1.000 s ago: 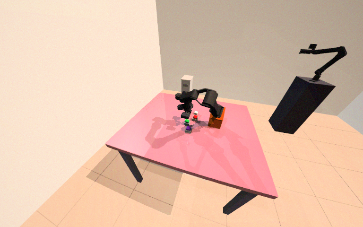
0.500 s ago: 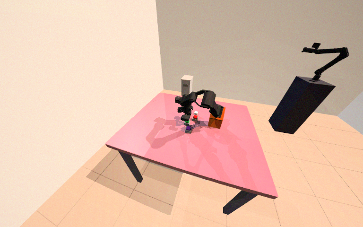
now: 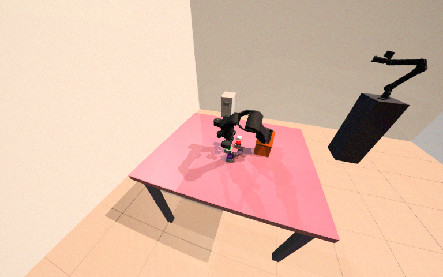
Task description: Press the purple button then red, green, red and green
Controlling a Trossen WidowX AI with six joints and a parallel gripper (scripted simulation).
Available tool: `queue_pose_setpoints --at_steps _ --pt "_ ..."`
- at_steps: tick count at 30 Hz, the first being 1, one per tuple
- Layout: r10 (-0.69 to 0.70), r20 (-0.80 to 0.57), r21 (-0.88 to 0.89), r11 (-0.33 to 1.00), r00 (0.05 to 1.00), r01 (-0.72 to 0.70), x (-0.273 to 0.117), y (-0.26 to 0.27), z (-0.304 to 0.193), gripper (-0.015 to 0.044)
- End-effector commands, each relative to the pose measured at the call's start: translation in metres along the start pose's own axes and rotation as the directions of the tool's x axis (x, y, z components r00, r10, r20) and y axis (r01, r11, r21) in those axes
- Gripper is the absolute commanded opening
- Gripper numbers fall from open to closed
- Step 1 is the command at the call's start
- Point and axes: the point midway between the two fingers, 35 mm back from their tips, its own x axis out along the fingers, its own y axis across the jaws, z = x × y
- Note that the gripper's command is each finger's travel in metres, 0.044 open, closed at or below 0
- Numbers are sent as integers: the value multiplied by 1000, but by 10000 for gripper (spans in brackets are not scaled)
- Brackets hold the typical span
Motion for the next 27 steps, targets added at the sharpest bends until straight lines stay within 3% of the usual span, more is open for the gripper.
queue_pose_setpoints --at_steps 1,11,13,20,25,27 --pt "6 -2 4 1000 1000 -6 1 1 -1 20" --pt "4 -2 4 1000 1000 -4 -33 0 0 20" --pt "2 -2 4 1000 1000 -2 -39 12 5 72" --pt "5 -1 4 1000 1000 -5 -92 138 11 256" --pt "7 -2 3 1000 1000 -7 -96 147 8 387" --pt "7 -2 3 1000 1000 -7 -96 147 8 400"
